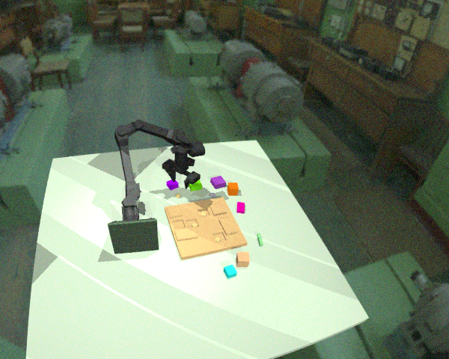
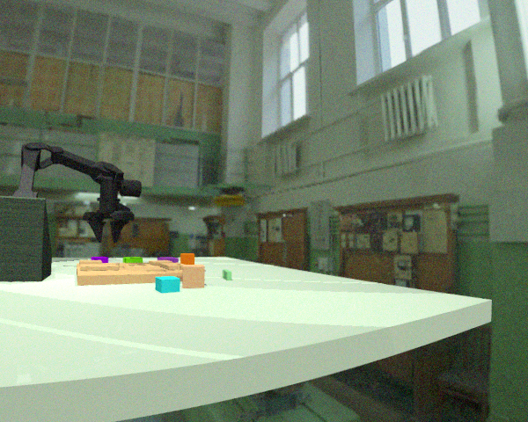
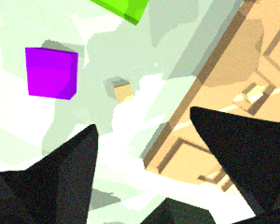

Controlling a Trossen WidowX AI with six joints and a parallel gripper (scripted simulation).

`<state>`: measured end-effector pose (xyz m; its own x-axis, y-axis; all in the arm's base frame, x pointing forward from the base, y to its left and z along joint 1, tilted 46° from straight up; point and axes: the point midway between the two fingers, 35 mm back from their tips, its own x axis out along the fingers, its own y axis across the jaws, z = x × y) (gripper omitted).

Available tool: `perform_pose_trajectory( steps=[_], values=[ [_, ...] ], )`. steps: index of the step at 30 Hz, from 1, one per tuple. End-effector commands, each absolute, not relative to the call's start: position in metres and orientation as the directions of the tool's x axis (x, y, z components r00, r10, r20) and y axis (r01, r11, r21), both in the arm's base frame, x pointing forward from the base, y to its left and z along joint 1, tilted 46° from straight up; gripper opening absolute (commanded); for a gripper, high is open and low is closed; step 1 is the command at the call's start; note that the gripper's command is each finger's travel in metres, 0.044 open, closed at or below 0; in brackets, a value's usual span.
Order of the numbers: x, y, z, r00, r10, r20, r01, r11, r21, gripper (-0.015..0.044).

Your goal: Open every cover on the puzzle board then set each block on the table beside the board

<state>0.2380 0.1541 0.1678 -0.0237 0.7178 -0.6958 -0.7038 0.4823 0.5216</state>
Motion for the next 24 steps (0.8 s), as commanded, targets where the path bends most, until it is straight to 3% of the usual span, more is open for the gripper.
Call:
perform_pose_trajectory(
  steps=[1, 11, 24],
  values=[
    [0.249, 0.143, 0.154, -0.029, 0.711, -0.702, -0.568, 0.566, 0.597, 0.0256],
    [0.273, 0.107, 0.115, -0.028, 0.698, -0.716, -0.113, 0.710, 0.696, 0.0000],
    [0.288, 0.055, 0.062, -0.032, 0.699, -0.715, 0.522, 0.621, 0.584, 0.0000]
  ],
)
